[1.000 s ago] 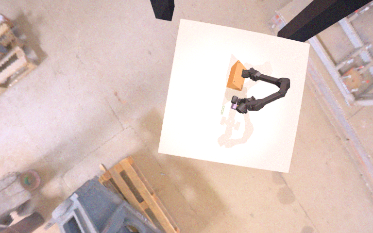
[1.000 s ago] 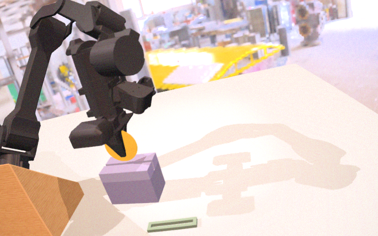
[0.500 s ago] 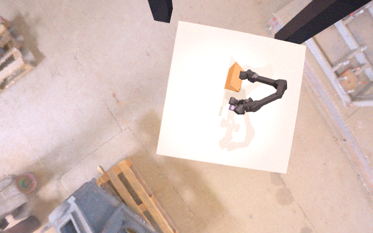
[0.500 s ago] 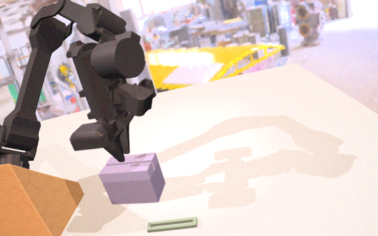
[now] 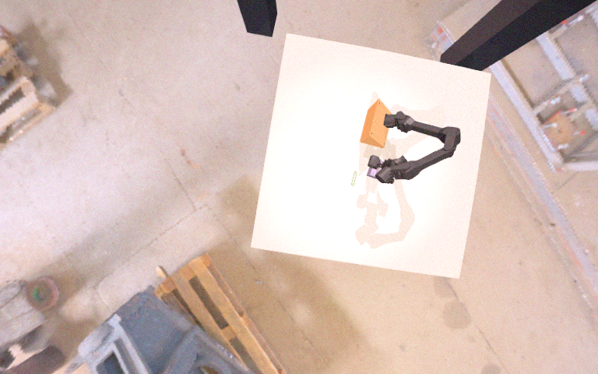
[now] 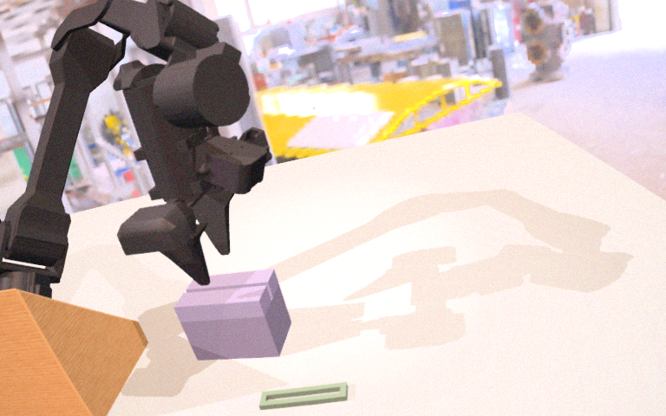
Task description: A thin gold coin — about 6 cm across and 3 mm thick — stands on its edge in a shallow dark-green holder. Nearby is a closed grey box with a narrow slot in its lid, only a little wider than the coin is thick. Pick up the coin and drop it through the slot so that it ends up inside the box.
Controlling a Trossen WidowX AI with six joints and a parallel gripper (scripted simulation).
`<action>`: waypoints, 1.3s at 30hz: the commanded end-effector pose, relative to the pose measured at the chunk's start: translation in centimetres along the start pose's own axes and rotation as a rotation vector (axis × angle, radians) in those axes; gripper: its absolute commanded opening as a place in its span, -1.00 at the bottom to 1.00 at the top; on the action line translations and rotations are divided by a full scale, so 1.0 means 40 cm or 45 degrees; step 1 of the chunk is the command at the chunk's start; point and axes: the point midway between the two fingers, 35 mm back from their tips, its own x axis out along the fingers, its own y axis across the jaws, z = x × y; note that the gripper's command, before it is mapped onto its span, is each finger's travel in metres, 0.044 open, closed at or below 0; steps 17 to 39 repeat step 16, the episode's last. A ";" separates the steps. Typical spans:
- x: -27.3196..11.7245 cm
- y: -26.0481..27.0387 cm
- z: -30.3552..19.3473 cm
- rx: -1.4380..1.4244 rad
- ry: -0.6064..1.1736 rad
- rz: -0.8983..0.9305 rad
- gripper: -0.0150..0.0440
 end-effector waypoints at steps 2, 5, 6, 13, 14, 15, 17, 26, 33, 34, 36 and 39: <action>-0.041 -0.001 0.001 -0.004 -0.001 -0.004 0.85; -0.119 0.002 -0.008 0.000 0.001 0.002 1.00; -0.125 0.003 -0.009 0.000 0.001 0.003 1.00; -0.125 0.003 -0.009 0.000 0.001 0.003 1.00; -0.125 0.003 -0.009 0.000 0.001 0.003 1.00; -0.125 0.003 -0.009 0.000 0.001 0.003 1.00; -0.125 0.003 -0.009 0.000 0.001 0.003 1.00; -0.125 0.003 -0.009 0.000 0.001 0.003 1.00; -0.125 0.003 -0.009 0.000 0.001 0.003 1.00; -0.125 0.003 -0.009 0.000 0.001 0.003 1.00; -0.125 0.003 -0.009 0.000 0.001 0.003 1.00; -0.125 0.003 -0.009 0.000 0.001 0.003 1.00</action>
